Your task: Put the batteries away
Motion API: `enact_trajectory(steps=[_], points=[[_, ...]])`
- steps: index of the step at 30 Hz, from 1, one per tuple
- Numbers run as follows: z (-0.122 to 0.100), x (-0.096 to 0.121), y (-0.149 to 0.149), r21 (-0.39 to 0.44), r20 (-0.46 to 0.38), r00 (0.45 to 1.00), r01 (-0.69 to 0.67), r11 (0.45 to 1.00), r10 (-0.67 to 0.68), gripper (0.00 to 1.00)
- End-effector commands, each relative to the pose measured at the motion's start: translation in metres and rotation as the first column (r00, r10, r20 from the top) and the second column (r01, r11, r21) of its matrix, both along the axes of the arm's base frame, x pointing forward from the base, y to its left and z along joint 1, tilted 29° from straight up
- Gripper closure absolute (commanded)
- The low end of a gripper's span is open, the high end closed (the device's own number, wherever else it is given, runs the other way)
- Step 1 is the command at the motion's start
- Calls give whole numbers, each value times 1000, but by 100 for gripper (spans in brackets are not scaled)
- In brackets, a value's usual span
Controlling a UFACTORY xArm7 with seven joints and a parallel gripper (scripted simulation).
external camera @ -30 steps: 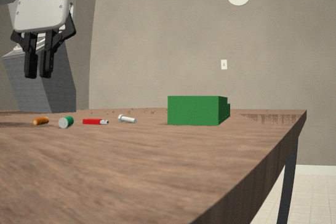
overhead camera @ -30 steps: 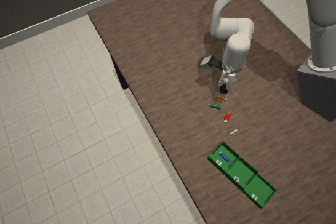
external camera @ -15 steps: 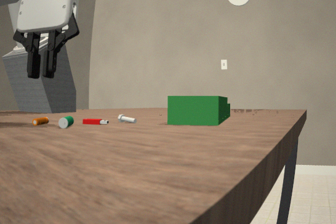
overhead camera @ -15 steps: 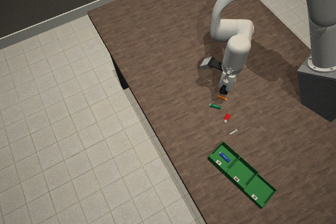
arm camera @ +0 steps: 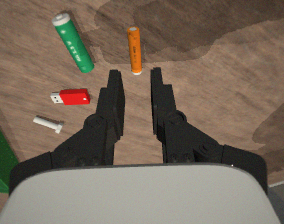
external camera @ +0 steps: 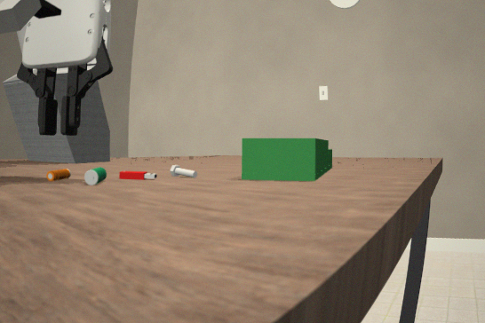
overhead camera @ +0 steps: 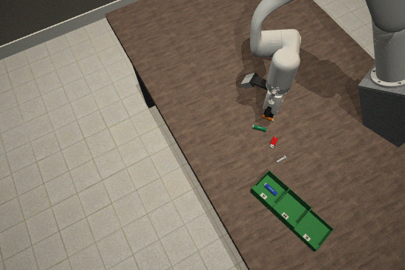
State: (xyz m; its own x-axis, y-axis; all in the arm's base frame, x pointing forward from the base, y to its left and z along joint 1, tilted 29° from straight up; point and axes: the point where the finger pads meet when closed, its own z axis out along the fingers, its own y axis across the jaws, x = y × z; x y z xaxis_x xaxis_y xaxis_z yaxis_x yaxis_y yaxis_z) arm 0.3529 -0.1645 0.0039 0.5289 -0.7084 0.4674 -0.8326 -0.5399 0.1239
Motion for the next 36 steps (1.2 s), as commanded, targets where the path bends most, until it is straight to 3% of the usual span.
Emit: enact_trajectory(steps=[1,7,36], points=[[-9,4,-5,-3,8,1000,-4,1000,4,77],[-28,9,-15,-3,8,1000,-4,1000,4,77],[-39,10,-20,-3,8,1000,-4,1000,4,77]])
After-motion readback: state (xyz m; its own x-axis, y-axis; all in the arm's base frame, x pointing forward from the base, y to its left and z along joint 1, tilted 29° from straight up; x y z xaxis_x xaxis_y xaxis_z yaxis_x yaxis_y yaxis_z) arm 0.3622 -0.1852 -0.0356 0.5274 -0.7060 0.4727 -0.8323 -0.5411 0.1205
